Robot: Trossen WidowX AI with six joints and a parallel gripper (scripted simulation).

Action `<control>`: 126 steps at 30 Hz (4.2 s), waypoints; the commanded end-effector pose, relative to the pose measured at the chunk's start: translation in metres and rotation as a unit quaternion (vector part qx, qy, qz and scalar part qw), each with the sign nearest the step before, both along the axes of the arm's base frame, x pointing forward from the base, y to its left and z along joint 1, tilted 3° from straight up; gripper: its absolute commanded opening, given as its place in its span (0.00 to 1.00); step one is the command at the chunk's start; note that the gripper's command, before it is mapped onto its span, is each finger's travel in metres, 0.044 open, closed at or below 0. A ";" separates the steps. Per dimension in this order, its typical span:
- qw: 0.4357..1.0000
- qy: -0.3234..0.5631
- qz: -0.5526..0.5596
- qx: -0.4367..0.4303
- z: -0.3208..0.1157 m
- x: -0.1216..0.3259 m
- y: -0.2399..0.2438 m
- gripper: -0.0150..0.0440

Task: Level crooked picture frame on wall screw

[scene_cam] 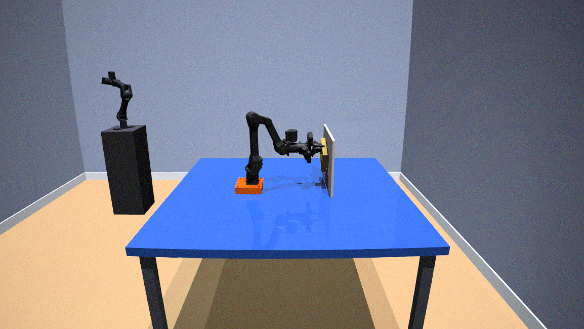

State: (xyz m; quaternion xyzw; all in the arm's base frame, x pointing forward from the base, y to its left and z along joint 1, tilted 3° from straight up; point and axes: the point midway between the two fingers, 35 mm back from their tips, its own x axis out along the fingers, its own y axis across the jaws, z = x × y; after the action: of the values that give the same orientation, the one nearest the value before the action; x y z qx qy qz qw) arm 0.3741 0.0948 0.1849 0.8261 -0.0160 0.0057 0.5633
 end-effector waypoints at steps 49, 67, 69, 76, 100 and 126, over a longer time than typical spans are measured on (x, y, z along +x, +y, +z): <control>0.998 0.000 -0.001 -0.060 -0.004 0.000 0.004 0.25; 0.994 0.001 -0.003 -0.106 -0.003 0.000 0.004 0.25; 0.994 0.002 -0.003 -0.112 -0.002 0.000 0.004 0.25; 0.991 0.002 -0.004 -0.132 -0.002 0.000 0.004 0.25; 0.981 0.003 -0.006 -0.194 0.000 0.000 0.004 0.25; 0.981 0.003 -0.006 -0.192 0.001 -0.009 0.006 0.69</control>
State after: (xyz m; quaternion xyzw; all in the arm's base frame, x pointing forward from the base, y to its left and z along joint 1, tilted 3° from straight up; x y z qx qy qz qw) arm 0.3732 0.0994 0.1854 0.6916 -0.0178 0.0034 0.7220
